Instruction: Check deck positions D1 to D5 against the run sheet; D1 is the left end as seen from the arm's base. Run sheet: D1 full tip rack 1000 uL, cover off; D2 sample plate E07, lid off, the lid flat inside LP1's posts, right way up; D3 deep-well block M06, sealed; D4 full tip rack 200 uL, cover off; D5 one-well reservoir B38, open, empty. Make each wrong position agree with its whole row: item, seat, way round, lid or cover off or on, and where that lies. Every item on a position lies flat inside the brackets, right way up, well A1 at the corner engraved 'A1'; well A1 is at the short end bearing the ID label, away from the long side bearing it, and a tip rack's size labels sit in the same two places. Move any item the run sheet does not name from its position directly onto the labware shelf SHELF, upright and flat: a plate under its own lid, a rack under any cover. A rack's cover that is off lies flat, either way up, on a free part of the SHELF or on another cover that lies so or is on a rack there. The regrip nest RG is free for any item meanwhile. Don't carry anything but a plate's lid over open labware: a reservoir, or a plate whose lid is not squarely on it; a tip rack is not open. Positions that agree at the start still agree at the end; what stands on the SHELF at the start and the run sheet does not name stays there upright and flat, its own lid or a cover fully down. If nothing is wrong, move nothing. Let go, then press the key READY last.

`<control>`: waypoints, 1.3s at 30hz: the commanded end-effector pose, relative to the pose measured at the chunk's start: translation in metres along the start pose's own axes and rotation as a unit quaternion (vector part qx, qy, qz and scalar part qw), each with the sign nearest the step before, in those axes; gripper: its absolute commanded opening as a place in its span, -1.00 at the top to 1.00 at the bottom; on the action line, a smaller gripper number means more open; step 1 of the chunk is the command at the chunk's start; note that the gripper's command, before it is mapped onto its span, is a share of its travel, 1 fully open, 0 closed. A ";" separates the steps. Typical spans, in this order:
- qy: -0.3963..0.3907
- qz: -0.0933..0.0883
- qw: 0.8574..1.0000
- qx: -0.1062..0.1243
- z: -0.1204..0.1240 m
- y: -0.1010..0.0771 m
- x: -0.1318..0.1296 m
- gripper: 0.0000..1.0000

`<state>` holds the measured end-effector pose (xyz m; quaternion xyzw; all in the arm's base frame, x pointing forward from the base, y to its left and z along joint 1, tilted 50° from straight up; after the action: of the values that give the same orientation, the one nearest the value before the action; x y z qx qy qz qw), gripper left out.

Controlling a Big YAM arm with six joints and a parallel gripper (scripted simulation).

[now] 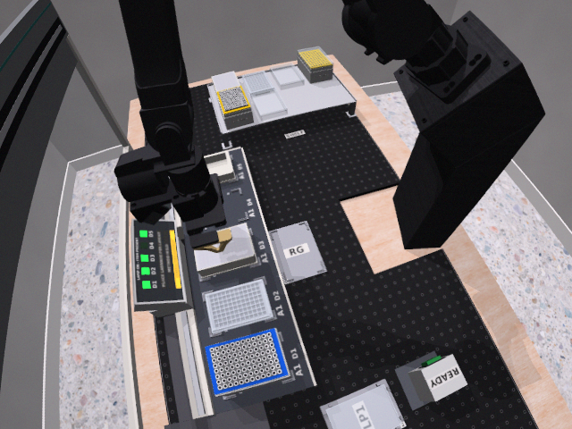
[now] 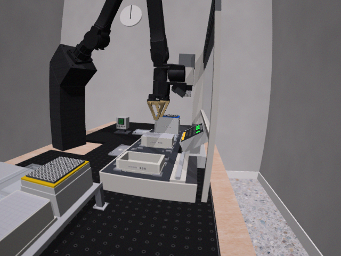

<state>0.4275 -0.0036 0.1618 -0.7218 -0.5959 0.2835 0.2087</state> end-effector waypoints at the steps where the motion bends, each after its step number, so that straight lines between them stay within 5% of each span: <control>1: 0.001 -0.005 1.000 -0.008 -0.004 -0.015 0.004 -1.00; 39: 0.004 -0.005 1.000 -0.012 -0.008 -0.072 0.003 -1.00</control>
<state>0.3844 0.0088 0.1984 -0.7212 -0.5960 0.2844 0.2091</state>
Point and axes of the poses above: the point where the finger pads meet when closed, its own y axis out along the fingers, its own x axis across the jaws, z = x × y, the point moved 5 cm from there along -y, back along the fingers, and after that the axes turned 4 degrees about y, right-handed, at the moved point
